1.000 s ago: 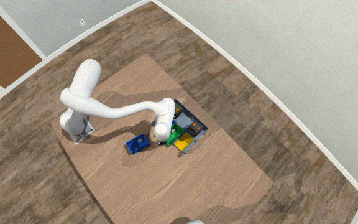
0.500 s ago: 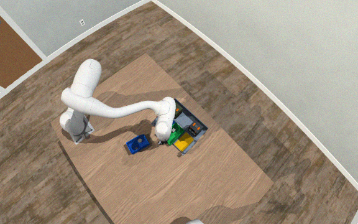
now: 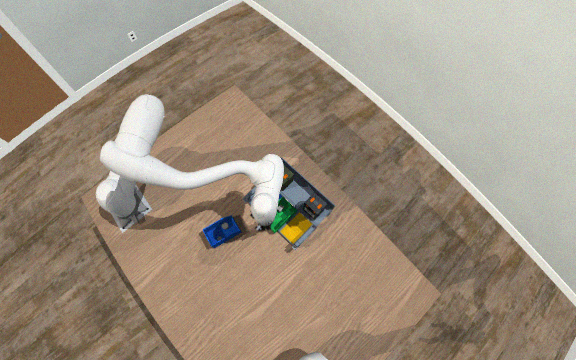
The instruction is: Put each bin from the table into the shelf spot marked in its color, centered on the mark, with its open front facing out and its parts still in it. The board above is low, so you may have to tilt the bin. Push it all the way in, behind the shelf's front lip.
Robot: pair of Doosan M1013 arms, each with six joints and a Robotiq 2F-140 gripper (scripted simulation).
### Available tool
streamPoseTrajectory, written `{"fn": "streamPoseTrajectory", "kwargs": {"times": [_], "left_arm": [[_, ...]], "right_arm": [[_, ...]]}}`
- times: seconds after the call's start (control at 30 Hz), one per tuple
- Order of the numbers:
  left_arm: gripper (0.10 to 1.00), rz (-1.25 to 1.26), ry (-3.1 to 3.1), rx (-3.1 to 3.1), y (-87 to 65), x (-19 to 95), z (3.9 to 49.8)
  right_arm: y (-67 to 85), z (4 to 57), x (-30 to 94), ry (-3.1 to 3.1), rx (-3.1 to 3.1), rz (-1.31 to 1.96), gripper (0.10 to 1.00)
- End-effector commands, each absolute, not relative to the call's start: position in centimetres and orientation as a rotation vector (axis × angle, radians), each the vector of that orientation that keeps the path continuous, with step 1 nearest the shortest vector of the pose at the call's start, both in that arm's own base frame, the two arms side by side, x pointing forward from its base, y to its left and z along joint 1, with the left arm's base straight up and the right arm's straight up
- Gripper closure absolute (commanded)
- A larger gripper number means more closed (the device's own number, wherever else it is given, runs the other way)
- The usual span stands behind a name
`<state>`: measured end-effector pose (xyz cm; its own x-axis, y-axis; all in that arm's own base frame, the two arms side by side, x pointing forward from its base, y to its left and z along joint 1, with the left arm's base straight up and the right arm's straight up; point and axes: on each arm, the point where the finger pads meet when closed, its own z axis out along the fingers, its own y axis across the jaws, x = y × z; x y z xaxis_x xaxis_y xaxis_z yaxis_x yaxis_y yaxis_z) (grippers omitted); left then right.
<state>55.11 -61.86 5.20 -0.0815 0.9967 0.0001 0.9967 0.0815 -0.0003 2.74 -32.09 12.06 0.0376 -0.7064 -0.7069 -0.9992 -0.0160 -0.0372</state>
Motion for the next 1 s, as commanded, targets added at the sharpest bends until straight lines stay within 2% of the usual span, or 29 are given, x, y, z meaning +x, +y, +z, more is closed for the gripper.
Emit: {"fn": "streamPoseTrajectory", "kwargs": {"times": [0.0,0.97], "left_arm": [[0.999,0.0,-2.311,-2.13,-61.9,55.3,5.3],[0.999,0.0,-2.311,-2.13,-61.7,57.0,5.3]], "right_arm": [[-32.1,12.1,2.8,1.723,-1.778,0.698,0.098],[-32.1,12.1,2.8,1.723,-1.778,0.698,0.098]]}}
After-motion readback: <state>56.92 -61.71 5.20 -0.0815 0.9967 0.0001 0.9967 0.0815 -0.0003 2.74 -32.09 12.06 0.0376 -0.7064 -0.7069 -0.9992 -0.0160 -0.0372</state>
